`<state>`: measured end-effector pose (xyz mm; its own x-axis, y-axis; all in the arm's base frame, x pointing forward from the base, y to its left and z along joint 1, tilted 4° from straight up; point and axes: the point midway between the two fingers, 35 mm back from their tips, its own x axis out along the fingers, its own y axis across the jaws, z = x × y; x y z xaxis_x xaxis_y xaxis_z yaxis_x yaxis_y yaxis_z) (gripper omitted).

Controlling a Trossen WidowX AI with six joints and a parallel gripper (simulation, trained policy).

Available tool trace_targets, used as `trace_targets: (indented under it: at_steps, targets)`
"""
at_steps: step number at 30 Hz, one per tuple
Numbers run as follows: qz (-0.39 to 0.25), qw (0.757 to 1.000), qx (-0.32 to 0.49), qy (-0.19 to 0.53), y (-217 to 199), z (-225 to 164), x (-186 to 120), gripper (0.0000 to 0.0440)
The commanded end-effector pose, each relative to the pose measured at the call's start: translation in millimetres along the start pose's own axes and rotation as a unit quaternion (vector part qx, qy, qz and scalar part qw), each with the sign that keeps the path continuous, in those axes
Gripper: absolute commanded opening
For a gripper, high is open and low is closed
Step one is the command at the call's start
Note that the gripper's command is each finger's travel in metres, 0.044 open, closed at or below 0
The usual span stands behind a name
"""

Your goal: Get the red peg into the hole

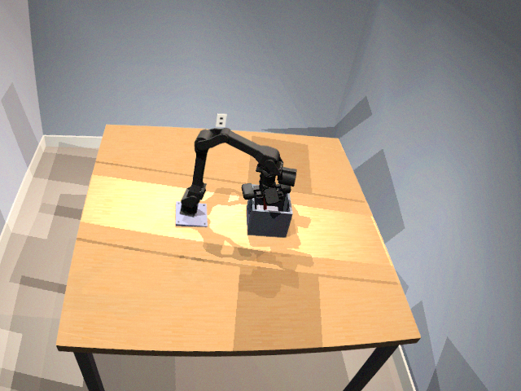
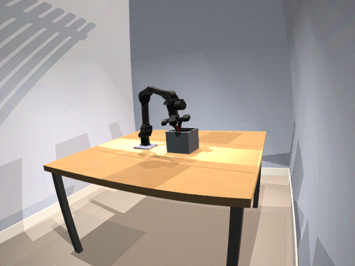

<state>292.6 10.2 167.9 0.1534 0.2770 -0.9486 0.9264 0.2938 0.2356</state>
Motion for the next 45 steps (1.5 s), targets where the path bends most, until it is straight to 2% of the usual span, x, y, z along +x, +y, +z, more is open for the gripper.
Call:
trace_targets:
  at_steps: [1,18,45]
  targets:
    - [0.0,1.0,-0.008,0.012,3,0,9,0.0]
    - [-0.002,0.998,-0.055,0.028,15,5,46,0.0]
    - [-0.043,0.994,-0.1,0.029,-2,24,95,0.0071]
